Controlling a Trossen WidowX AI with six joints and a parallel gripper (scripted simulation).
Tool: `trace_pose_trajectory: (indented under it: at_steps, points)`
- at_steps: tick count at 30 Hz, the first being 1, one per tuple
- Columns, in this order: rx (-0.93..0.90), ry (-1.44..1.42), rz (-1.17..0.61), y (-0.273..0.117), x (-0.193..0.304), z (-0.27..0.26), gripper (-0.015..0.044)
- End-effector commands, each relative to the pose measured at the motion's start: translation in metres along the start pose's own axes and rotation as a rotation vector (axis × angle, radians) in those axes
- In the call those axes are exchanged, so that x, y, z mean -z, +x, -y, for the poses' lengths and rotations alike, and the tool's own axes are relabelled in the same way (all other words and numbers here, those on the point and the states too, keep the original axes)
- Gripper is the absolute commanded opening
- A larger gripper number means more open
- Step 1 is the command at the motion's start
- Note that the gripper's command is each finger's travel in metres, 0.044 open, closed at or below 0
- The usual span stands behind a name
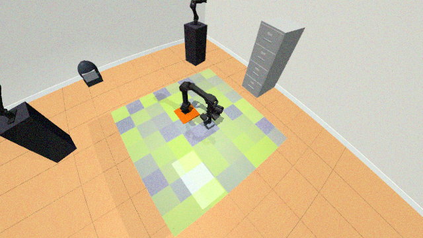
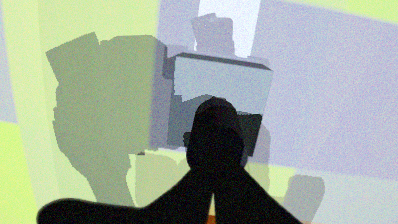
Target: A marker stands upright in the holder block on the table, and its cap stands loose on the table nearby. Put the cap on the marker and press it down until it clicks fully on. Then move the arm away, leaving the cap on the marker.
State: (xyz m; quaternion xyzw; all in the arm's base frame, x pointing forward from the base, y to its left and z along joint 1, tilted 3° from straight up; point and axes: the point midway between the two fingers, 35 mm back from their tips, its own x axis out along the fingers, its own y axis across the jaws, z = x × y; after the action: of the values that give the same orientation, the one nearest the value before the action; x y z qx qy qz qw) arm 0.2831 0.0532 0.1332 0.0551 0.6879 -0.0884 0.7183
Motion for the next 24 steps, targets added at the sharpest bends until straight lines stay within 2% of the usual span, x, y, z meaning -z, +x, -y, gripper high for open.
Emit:
trace_pose_trajectory:
  at_steps: [1, 5, 12, 16, 24]
  points:
    - [-0.001, 0.000, 0.003, -0.001, 0.000, 0.000, 0.0000]
    - [-0.002, 0.000, 0.005, -0.008, -0.002, -0.001, 0.0000]
    - [-0.011, -0.007, 0.024, -0.083, -0.001, 0.000, 0.0000]
    - [-0.012, -0.008, 0.026, -0.090, 0.000, 0.000, 0.0000]
    - [-0.012, -0.008, 0.026, -0.090, 0.000, 0.000, 0.0210]
